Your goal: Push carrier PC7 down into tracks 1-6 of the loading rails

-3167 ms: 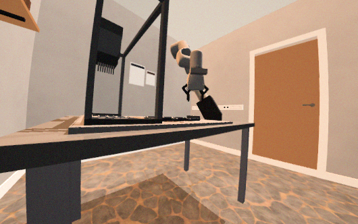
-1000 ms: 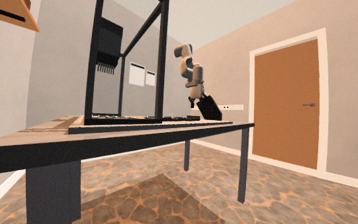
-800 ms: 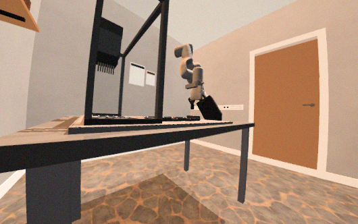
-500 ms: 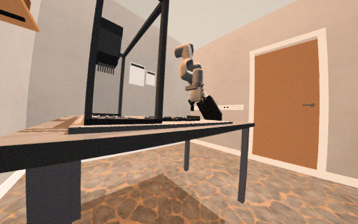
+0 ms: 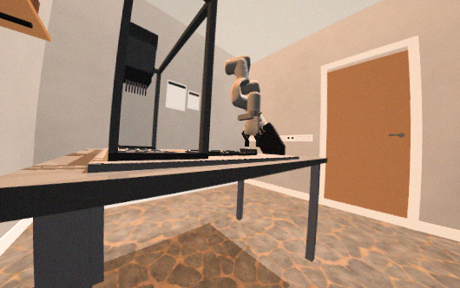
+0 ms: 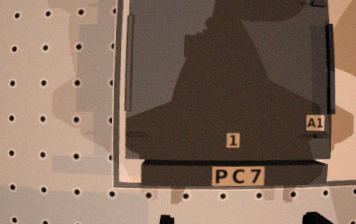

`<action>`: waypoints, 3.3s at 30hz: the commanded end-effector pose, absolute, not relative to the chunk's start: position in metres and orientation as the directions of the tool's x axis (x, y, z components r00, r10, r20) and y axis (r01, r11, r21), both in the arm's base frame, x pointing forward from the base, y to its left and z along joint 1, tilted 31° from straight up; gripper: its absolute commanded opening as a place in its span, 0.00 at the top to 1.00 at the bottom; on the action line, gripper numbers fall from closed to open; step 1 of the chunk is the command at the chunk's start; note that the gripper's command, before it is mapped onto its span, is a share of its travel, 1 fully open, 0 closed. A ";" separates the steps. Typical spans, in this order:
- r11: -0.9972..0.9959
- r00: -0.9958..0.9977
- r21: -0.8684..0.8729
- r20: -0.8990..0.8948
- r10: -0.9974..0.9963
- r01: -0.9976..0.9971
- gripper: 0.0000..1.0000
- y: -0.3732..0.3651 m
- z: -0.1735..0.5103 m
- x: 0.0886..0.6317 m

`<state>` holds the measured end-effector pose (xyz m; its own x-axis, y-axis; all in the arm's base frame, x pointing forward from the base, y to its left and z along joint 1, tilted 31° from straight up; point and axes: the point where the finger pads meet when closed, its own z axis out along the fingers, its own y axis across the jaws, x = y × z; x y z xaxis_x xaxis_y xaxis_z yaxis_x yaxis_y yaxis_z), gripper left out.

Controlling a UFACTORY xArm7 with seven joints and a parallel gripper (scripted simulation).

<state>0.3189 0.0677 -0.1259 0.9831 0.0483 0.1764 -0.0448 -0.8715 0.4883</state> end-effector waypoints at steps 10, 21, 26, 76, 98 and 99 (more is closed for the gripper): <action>-0.873 0.983 0.486 0.178 0.050 -0.044 0.18 0.063 -0.137 0.322; -0.873 0.983 0.486 0.178 0.050 -0.044 0.18 0.061 -0.140 0.323; -0.873 0.983 0.486 0.178 0.050 -0.044 0.18 0.060 -0.143 0.323; -0.873 0.983 0.486 0.178 0.050 -0.044 0.18 0.054 -0.151 0.341; -0.873 0.983 0.486 0.179 0.050 -0.044 0.18 0.055 -0.148 0.361; -0.873 0.983 0.486 0.179 0.050 -0.044 0.18 0.055 -0.148 0.361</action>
<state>0.3589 0.0532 -0.1484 0.9830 0.0485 0.1770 -0.0449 -0.8716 0.4881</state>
